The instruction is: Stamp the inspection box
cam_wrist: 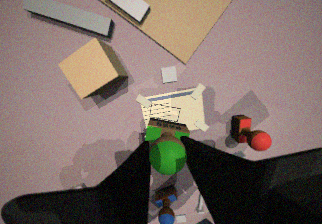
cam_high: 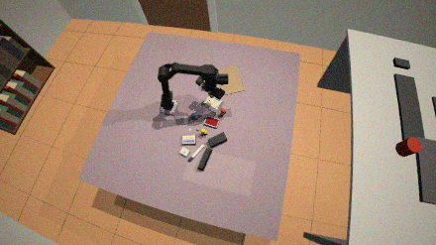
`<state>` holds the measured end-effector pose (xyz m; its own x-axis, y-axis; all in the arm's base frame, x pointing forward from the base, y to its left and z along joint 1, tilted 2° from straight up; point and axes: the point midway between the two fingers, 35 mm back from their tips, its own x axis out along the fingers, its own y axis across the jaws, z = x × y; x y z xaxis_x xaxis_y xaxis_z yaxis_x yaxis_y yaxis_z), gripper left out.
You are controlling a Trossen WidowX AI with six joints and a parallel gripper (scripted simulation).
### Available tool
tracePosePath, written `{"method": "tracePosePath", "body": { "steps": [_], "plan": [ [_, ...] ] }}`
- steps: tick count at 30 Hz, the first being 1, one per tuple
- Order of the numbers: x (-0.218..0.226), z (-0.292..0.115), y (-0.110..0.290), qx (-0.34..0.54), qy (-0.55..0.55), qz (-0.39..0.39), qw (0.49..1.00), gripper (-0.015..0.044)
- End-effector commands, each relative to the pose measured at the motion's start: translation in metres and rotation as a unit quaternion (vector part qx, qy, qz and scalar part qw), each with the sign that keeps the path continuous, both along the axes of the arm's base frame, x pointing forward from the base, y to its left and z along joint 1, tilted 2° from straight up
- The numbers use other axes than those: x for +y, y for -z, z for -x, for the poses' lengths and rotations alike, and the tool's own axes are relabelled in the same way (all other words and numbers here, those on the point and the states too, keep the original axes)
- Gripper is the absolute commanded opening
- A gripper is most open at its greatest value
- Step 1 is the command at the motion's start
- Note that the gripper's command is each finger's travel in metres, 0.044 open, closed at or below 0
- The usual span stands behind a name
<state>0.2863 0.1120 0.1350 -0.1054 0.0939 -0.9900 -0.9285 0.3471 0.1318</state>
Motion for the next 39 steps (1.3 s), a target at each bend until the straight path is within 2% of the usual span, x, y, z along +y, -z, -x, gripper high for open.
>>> {"method": "tracePosePath", "body": {
  "steps": [1,39],
  "plan": [
    [0.000,0.002,0.002,0.001,-0.010,0.002,1.000,0.0000],
    [0.002,0.000,0.027,0.000,-0.010,0.000,1.000,0.0000]
  ]
}}
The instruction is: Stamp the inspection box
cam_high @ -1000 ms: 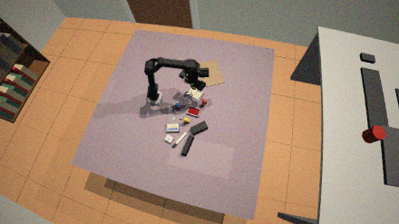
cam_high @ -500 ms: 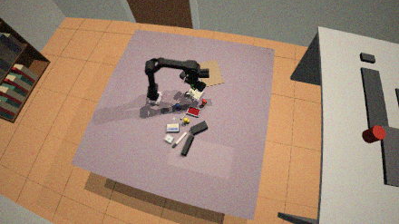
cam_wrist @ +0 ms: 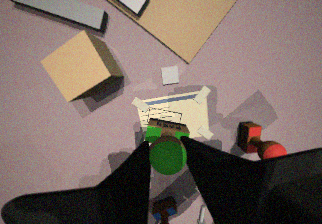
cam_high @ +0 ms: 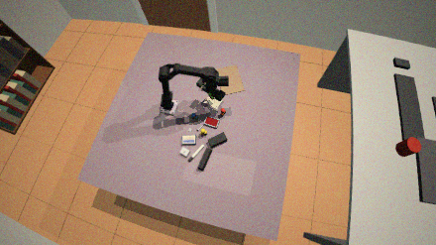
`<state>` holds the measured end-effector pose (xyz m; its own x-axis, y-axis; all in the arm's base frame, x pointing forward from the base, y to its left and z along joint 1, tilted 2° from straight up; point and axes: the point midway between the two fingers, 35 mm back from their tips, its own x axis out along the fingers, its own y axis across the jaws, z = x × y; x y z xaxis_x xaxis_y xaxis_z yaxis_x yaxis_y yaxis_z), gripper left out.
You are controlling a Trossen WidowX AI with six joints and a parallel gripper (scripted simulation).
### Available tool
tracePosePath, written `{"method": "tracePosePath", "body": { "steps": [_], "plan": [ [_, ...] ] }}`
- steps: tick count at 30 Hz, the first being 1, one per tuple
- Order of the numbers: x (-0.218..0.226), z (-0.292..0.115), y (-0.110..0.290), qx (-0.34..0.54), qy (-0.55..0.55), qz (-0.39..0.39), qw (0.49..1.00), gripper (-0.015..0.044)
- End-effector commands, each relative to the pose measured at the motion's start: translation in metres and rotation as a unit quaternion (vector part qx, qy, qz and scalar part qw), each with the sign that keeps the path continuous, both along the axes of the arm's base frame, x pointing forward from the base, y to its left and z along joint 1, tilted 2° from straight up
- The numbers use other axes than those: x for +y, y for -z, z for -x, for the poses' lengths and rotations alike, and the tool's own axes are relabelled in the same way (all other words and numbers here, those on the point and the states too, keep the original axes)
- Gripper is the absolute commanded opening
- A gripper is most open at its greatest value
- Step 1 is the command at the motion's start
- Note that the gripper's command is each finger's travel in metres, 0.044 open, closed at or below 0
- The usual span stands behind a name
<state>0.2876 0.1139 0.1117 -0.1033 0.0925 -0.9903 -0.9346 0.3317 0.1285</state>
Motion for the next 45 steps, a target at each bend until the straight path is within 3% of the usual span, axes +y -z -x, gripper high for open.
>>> {"method": "tracePosePath", "body": {
  "steps": [1,45],
  "plan": [
    [0.000,0.001,0.004,0.002,-0.002,0.001,1.000,0.0000],
    [0.000,0.001,0.034,0.001,-0.002,-0.001,1.000,0.0000]
  ]
}}
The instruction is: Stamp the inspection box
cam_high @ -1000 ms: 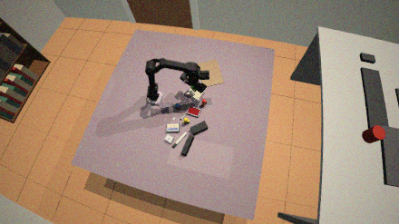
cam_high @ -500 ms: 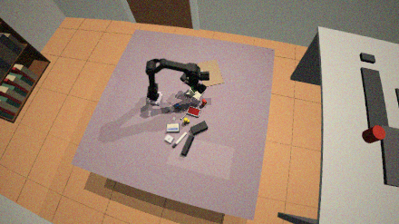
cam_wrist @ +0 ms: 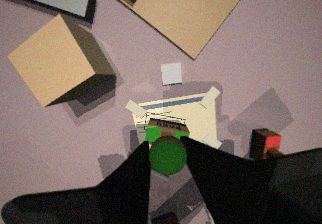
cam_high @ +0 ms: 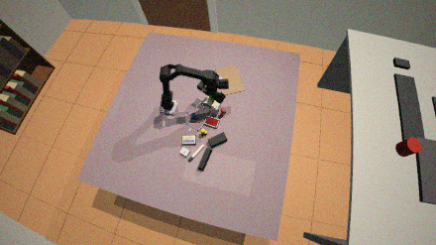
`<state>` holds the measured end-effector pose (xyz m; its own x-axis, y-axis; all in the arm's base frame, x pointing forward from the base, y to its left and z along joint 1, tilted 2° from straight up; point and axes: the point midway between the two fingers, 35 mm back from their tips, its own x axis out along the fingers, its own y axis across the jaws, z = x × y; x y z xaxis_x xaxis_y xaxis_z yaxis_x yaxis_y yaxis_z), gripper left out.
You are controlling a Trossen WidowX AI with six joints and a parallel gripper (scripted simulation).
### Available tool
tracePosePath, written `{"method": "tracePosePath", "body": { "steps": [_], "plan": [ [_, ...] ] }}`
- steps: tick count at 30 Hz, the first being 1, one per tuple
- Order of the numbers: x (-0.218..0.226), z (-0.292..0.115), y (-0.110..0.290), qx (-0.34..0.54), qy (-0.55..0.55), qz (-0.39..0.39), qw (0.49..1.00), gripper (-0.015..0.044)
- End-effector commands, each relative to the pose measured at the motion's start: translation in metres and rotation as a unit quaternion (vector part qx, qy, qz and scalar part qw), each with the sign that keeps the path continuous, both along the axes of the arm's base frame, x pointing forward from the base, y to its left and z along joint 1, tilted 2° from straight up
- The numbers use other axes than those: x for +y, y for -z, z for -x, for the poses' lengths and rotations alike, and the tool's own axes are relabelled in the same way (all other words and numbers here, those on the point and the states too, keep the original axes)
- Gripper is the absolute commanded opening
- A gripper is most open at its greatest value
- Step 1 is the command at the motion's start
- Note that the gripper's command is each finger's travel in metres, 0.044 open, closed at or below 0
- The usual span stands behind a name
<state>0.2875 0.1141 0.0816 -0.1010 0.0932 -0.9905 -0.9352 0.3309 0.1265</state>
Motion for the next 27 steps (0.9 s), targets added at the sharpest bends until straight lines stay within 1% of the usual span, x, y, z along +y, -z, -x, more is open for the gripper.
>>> {"method": "tracePosePath", "body": {
  "steps": [1,27],
  "plan": [
    [0.0001,0.0014,0.0041,0.002,-0.001,-0.001,1.000,0.0000],
    [0.0001,0.0022,0.0139,0.002,-0.001,-0.001,1.000,0.0000]
  ]
}}
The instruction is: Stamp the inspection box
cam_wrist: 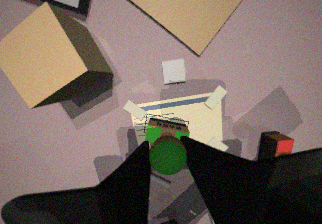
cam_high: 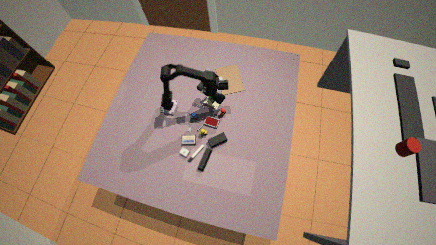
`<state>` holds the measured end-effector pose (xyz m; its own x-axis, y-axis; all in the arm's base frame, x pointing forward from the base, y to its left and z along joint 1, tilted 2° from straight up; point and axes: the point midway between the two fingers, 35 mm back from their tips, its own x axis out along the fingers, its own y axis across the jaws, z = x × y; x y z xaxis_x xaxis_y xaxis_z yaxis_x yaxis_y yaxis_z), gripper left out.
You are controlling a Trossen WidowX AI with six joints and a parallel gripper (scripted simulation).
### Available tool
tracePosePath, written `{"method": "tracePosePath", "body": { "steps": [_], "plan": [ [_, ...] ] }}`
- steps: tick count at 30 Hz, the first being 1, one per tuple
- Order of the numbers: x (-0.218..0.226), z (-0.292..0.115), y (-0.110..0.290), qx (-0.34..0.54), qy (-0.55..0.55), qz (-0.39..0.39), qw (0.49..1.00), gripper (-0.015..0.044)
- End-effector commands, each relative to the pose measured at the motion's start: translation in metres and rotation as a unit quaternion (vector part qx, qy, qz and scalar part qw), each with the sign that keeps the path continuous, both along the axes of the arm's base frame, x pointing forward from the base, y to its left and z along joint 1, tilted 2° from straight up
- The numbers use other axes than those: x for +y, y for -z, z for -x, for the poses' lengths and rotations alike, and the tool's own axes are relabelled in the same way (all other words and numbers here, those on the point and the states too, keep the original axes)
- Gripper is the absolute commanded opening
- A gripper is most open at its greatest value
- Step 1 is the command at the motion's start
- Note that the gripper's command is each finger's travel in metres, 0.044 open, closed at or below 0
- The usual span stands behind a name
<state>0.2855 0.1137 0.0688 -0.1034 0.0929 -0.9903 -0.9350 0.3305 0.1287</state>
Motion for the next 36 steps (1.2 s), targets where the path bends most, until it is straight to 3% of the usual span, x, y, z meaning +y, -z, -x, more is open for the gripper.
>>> {"method": "tracePosePath", "body": {
  "steps": [1,36],
  "plan": [
    [0.0005,0.0002,0.0011,0.001,-0.001,-0.002,1.000,0.0000],
    [0.0007,0.0002,0.0051,0.001,-0.001,-0.002,1.000,0.0000]
  ]
}}
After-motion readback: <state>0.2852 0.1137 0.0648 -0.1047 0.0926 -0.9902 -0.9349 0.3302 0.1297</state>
